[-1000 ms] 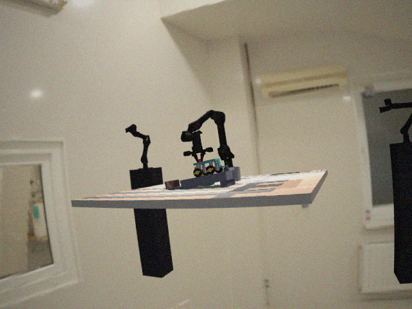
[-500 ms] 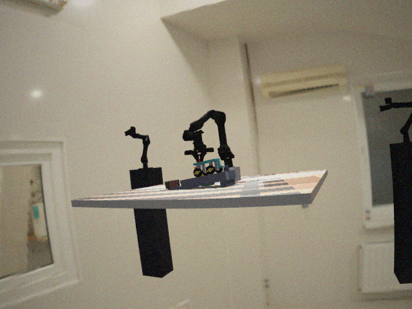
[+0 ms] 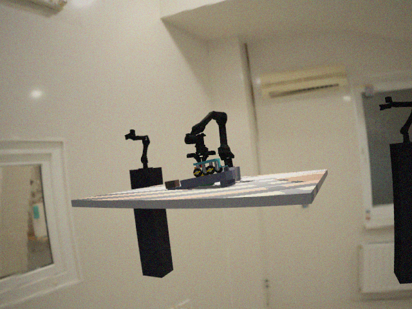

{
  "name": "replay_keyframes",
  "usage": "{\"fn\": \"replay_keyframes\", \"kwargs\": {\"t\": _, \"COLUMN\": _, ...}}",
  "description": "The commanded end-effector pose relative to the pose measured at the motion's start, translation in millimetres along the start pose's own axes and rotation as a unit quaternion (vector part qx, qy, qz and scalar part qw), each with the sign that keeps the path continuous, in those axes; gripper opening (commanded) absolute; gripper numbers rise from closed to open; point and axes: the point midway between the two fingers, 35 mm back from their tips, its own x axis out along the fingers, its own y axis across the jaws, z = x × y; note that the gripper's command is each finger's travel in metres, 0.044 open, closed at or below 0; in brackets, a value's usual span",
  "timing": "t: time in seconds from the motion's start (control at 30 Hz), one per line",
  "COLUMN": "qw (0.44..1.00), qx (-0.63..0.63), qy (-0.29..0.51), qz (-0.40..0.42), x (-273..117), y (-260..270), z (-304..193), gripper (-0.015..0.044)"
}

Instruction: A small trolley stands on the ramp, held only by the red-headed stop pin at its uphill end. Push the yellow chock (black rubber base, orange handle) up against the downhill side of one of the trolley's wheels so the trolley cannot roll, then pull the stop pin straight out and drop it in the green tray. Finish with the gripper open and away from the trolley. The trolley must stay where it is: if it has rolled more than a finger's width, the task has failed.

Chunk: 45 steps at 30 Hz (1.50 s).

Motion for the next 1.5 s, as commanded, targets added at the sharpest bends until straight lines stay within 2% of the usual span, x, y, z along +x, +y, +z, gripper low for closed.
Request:
{"fn": "replay_keyframes", "kwargs": {"t": 0.0, "qw": 1.0, "qx": -0.001, "qy": 0.004, "qz": 0.006, "x": 1, "y": 1, "z": 2, "gripper": 0.0}}
{"fn": "replay_keyframes", "kwargs": {"t": 0.3, "qw": 0.996, "qx": -0.001, "qy": 0.003, "qz": 0.086, "x": 26, "y": 9, "z": 1, "gripper": 0.0}}
{"fn": "replay_keyframes", "kwargs": {"t": 0.73, "qw": 0.996, "qx": -0.001, "qy": 0.003, "qz": 0.091, "x": 62, "y": 29, "z": 2, "gripper": 0.0}}
{"fn": "replay_keyframes", "kwargs": {"t": 0.9, "qw": 0.996, "qx": -0.001, "qy": 0.003, "qz": 0.091, "x": 65, "y": 31, "z": 2, "gripper": 0.0}}
{"fn": "replay_keyframes", "kwargs": {"t": 1.13, "qw": 0.996, "qx": -0.001, "qy": 0.003, "qz": 0.091, "x": 65, "y": 27, "z": 2, "gripper": 0.0184}}
{"fn": "replay_keyframes", "kwargs": {"t": 1.47, "qw": 0.996, "qx": -0.001, "qy": 0.003, "qz": 0.091, "x": 68, "y": 20, "z": 2, "gripper": 0.019}}
